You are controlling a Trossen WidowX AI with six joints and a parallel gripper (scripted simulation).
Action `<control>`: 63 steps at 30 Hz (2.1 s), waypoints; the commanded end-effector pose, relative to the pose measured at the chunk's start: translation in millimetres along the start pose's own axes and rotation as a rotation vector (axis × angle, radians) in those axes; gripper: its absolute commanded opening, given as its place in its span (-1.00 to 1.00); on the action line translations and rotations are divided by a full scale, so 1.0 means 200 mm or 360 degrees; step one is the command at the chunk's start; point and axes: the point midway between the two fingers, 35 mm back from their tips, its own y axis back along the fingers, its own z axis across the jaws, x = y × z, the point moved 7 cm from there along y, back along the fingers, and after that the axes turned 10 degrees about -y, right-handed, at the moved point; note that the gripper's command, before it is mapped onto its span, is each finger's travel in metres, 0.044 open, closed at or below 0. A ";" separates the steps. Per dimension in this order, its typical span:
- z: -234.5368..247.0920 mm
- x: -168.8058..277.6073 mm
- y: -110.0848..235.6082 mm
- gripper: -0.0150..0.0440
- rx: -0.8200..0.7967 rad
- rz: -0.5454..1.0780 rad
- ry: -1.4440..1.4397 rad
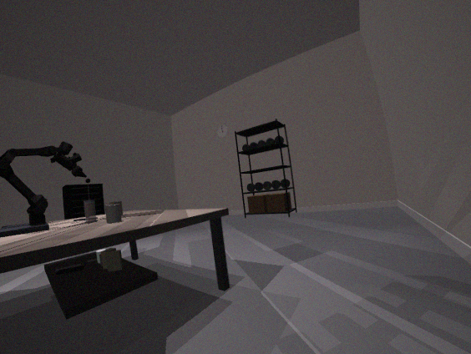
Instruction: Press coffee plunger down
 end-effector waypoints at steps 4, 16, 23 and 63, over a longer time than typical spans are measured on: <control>-0.09 -0.10 0.25 1.00 0.0430 -0.0181 0.0626; -0.25 0.08 0.11 1.00 0.0430 -0.0182 0.0627; -0.26 0.07 0.06 1.00 0.0430 -0.0183 0.0627; -0.30 0.04 -0.08 -0.10 0.0430 -0.0187 0.0627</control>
